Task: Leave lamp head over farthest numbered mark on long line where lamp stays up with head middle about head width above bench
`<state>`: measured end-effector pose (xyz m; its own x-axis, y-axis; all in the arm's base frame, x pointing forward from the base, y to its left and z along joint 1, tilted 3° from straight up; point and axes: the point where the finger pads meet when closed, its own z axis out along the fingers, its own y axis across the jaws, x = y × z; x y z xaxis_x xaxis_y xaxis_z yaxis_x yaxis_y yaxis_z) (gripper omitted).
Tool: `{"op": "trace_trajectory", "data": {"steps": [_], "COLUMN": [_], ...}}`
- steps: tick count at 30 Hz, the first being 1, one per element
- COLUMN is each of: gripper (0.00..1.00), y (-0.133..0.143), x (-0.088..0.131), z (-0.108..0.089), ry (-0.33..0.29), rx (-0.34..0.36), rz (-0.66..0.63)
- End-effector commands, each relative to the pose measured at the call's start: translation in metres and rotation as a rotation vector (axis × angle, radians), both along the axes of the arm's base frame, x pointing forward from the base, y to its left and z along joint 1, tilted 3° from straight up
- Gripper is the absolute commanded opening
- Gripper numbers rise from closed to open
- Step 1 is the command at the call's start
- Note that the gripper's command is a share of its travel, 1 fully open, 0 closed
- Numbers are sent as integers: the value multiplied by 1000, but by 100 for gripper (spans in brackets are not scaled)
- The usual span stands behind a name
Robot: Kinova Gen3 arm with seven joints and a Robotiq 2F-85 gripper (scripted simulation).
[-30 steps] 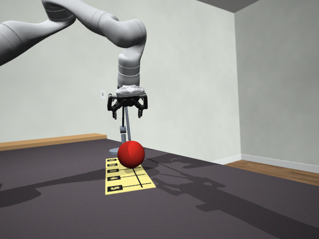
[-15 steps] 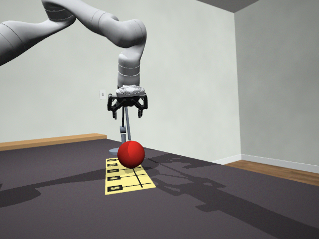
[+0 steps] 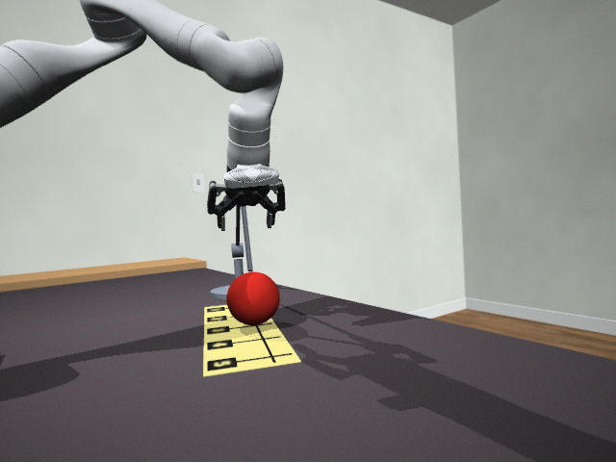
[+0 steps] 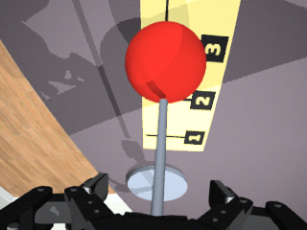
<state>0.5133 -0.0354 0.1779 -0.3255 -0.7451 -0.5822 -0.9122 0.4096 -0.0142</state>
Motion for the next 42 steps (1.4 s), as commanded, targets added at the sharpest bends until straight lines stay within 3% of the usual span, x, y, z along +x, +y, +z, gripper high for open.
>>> {"op": "trace_trajectory", "data": {"steps": [1,26,42], "gripper": [100,100,100], "y": [0,0,-34], "x": [0,0,-17], "z": [1,1,54], "ry": [-2,-2,-2], "rx": [0,0,0], "rz": [0,0,0]}}
